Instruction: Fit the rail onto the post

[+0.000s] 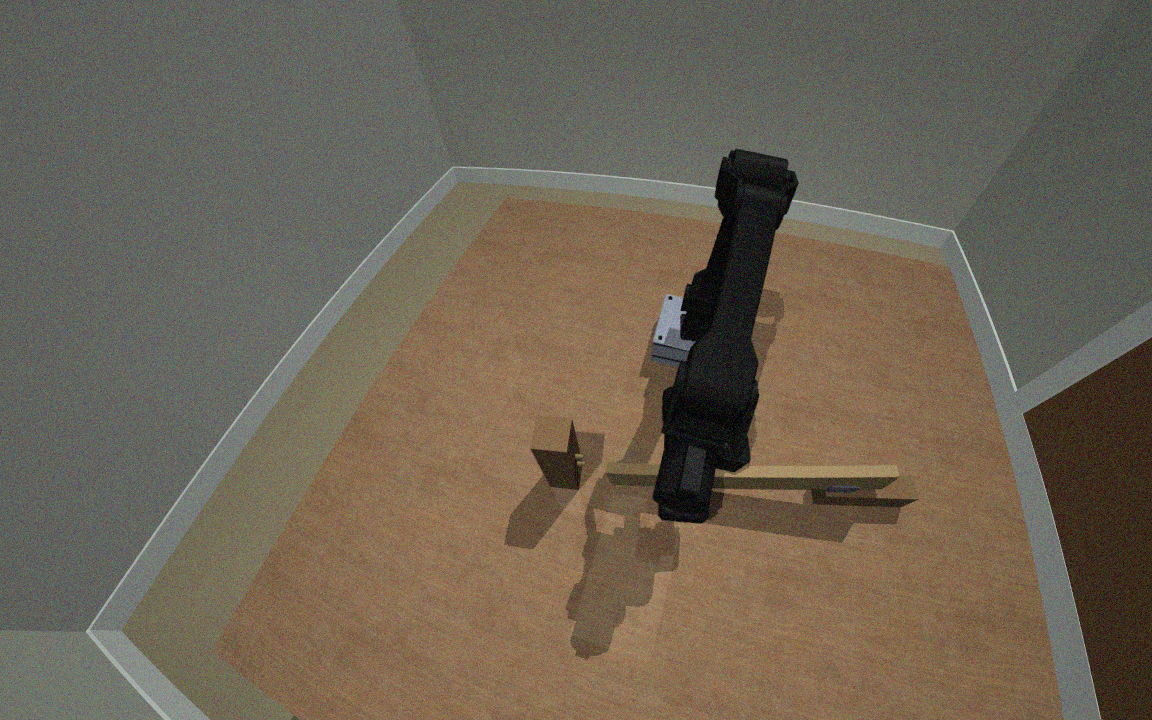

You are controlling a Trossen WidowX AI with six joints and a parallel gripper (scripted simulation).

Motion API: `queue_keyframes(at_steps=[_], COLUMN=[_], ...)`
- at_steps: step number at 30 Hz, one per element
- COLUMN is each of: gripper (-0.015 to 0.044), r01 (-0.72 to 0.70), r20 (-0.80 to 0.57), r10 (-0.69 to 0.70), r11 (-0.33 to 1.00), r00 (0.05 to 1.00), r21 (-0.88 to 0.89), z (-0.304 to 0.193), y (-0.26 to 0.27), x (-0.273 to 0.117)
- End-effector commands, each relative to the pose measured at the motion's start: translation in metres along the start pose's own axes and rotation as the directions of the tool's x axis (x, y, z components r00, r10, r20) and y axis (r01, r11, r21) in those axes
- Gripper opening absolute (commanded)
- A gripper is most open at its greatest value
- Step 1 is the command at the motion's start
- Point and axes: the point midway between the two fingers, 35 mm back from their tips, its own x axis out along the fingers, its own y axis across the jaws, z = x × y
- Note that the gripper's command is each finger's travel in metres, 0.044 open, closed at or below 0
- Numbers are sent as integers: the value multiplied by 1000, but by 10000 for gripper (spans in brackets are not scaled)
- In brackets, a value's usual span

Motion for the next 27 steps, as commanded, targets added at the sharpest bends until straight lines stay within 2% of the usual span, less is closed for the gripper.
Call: queue_keyframes(at_steps=[1,27], gripper=[440,440], r01=[-5,-5], r20=[5,5], r10=[5,5], r11=[1000,1000], r00=[1000,1000], r21=[-4,-4], z=[1,0], y=[0,2], x=[9,50])
